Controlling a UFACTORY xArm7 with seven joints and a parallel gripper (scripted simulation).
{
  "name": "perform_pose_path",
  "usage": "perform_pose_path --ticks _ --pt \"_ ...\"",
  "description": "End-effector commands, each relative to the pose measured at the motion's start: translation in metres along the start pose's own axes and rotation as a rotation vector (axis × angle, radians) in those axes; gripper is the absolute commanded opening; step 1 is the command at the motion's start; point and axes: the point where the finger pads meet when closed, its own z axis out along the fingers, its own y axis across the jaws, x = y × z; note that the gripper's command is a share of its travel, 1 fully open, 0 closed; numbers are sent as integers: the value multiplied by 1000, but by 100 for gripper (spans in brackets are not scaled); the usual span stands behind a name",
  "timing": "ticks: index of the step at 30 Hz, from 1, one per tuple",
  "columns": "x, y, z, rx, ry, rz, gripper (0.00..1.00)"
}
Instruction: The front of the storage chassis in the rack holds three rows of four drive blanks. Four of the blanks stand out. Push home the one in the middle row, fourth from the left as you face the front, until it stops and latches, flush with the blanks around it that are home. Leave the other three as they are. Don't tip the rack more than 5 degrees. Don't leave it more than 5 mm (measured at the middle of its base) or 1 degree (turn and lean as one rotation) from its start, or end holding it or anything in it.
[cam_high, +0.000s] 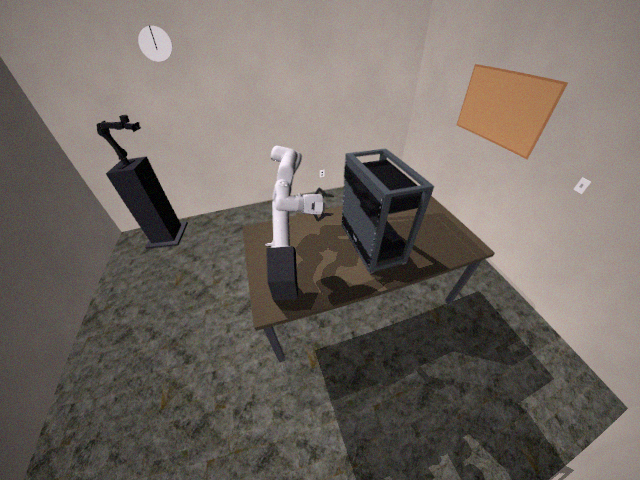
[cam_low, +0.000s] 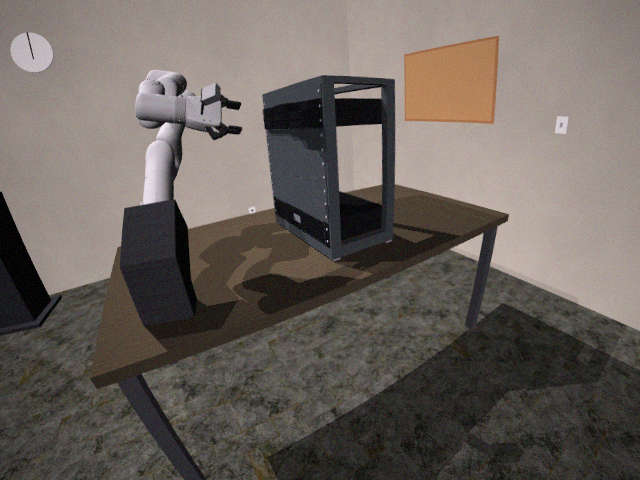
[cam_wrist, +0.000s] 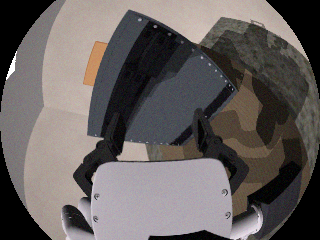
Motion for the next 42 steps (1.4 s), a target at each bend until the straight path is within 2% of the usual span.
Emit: perform_pose_path --ticks 1,3,7,18,29,42 --pt "-1 -2 -8 52 16 114 100" --pt "-1 -2 -8 52 16 114 100" --pt "-4 -1 -14 107 27 238 100" --pt "-11 5 -22 202 31 464 100" --pt "-14 8 -25 239 27 555 100" --pt "-15 8 -25 245 26 570 100"
